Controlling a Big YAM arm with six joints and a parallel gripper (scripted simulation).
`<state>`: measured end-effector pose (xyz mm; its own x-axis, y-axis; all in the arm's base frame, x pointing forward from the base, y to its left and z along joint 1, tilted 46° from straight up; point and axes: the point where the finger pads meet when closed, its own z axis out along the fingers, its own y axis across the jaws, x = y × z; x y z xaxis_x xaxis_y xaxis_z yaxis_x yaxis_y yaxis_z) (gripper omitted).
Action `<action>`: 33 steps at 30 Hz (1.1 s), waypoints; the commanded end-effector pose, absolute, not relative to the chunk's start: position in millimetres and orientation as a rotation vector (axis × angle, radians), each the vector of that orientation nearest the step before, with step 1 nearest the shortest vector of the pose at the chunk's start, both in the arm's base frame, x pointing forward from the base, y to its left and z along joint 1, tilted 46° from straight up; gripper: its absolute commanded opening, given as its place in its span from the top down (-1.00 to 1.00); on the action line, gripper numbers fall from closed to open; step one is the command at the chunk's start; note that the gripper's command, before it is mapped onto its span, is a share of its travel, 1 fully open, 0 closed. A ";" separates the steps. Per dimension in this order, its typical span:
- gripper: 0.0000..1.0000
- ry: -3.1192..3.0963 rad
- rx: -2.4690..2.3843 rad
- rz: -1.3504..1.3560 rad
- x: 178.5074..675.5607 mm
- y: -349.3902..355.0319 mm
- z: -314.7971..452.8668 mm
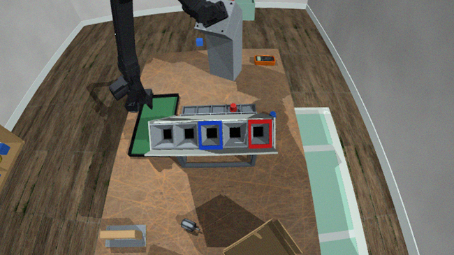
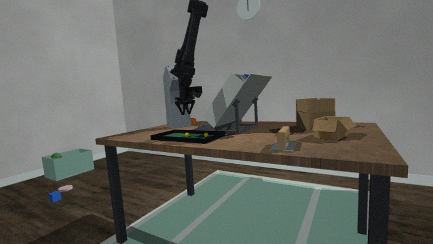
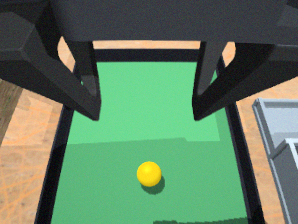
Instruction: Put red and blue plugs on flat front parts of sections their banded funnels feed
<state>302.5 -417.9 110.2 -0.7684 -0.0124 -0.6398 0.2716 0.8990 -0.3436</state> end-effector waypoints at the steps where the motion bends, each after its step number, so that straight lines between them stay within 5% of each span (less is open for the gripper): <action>1: -0.13 2.395 0.189 -0.539 318.0 -425.5 94.0; 33: -0.13 2.396 0.198 -0.540 356.4 -456.7 42.0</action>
